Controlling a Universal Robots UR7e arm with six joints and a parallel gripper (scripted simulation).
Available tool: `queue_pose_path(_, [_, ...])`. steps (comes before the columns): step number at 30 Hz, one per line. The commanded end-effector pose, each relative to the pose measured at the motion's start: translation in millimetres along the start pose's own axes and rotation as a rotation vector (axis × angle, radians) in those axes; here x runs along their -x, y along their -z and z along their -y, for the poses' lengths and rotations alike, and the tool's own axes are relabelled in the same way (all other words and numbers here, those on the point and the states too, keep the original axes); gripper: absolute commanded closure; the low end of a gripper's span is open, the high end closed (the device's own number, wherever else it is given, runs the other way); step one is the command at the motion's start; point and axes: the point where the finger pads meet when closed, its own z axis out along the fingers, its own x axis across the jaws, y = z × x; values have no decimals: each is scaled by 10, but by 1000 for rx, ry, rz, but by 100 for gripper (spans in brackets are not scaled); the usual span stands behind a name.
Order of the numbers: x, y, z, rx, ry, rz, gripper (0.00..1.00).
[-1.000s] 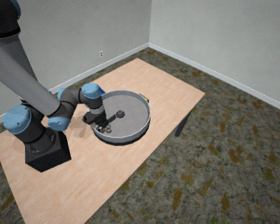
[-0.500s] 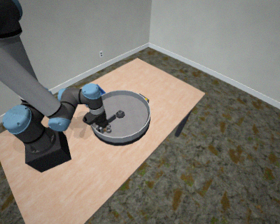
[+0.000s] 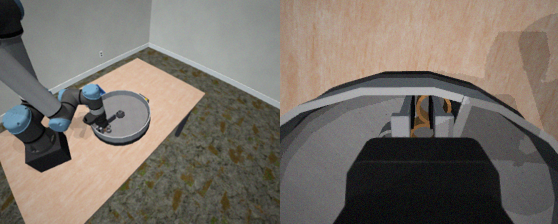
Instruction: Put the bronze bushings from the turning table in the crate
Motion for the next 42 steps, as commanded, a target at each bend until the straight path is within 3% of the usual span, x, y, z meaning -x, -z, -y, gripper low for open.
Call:
queue_pose_path(1, [2,-31,-1,0,0,1,60])
queue_pose_path(29, [2,-76,-1,0,0,1,60])
queue_pose_path(30, [2,-75,-1,0,0,0,100])
queue_pose_path(42, [2,-75,-1,0,0,0,100])
